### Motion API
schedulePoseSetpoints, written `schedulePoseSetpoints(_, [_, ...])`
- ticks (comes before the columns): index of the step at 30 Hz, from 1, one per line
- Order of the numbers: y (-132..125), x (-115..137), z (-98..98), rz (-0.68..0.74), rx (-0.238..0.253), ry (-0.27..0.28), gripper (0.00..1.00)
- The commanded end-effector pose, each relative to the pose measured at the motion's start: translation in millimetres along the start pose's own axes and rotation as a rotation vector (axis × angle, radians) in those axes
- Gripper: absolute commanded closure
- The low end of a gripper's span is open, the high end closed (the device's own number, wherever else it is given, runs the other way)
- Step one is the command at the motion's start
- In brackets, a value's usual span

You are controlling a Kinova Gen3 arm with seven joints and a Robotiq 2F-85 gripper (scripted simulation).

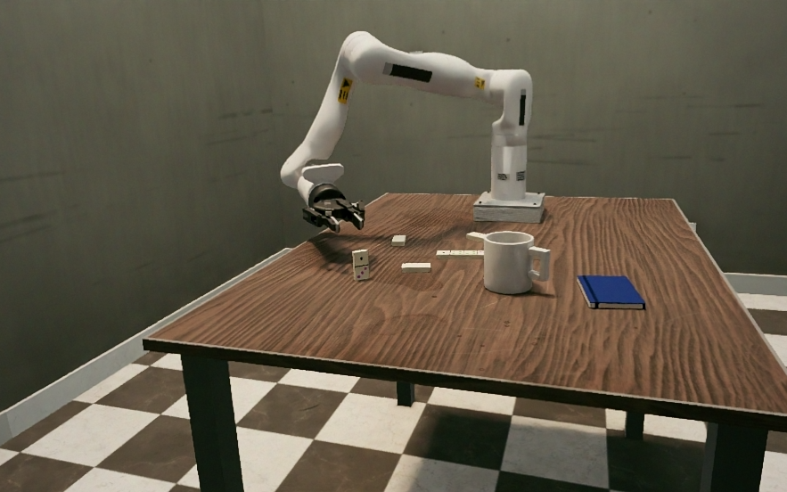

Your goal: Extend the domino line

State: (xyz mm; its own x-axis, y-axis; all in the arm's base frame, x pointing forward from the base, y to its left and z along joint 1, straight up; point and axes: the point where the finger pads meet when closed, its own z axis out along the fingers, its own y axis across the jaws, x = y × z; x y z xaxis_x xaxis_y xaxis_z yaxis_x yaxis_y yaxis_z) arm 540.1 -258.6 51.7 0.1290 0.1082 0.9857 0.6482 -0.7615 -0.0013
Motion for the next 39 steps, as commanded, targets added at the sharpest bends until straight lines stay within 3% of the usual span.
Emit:
schedulePoseSetpoints(1, [0.8,2.8,-2.1,-0.003,-0.001,0.001,0.50])
schedulePoseSetpoints(39, [1.3,15.1,7.7,-0.003,-0.002,0.001,0.50])
